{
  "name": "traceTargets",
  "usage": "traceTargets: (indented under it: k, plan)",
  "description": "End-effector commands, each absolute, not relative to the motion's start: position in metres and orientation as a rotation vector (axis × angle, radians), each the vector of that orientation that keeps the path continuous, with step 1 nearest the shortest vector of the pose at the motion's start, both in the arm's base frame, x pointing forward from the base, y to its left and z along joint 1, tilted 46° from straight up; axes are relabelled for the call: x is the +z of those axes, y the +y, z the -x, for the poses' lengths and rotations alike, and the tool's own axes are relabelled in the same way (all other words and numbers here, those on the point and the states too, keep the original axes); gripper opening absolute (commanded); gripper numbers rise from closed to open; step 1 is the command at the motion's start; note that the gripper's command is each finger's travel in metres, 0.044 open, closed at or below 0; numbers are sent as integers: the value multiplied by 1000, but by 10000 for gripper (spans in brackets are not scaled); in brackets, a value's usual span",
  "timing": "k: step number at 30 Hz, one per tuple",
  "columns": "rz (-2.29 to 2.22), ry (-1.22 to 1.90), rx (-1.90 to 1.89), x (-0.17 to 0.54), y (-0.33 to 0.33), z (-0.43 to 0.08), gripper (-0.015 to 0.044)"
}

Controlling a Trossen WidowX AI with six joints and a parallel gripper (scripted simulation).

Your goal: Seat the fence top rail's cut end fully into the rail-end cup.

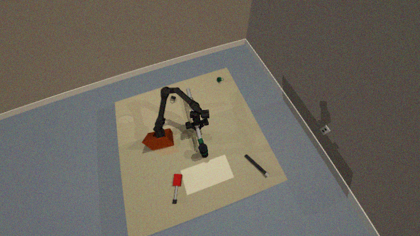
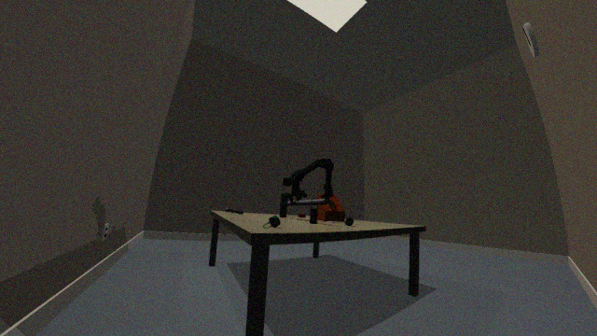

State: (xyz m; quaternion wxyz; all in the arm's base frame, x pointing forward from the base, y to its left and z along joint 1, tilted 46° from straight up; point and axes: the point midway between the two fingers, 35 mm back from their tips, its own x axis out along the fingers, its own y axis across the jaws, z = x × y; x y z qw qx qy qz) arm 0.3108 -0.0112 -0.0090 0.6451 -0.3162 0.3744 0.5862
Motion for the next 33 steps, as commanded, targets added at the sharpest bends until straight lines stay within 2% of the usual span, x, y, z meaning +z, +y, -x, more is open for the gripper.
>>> traceTargets:
  k: [1, 33]
  plan:
    - [719, 827, 1329, -2, -8, -317, 0]
    - [712, 847, 1339, -12, -14, -313, 0]
